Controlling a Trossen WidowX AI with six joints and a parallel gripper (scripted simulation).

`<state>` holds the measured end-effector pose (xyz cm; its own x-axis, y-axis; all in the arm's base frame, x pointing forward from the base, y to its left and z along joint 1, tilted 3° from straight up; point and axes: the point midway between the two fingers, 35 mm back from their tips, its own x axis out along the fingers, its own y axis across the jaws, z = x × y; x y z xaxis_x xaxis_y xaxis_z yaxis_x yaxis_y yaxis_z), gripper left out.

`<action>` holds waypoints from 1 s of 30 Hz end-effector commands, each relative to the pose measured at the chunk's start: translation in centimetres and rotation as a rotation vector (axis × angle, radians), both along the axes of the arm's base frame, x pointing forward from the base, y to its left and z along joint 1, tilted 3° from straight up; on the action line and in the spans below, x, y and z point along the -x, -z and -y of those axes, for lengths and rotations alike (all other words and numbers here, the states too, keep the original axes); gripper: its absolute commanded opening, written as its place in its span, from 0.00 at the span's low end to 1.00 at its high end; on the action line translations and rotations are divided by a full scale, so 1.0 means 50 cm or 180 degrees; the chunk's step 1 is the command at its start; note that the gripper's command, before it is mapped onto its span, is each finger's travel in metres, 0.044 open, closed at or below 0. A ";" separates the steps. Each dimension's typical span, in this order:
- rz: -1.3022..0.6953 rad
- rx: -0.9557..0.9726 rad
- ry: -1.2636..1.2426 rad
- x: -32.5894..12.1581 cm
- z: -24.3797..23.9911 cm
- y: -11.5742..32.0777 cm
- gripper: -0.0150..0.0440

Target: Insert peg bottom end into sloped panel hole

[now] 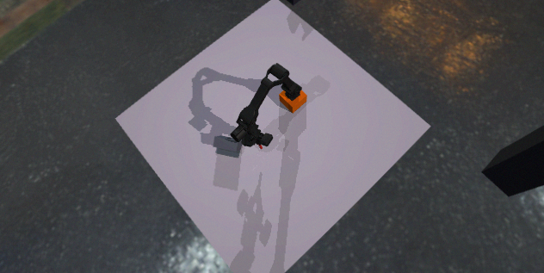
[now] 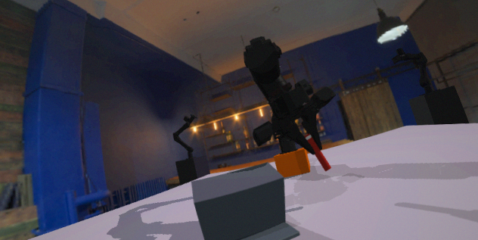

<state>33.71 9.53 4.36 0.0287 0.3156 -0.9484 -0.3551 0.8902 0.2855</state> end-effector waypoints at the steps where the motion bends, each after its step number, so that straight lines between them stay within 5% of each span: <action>1: -0.0008 -0.0056 0.0013 0.002 0.007 0.006 0.25; 30: 0.0170 -0.0422 0.0198 -0.016 0.073 0.020 0.25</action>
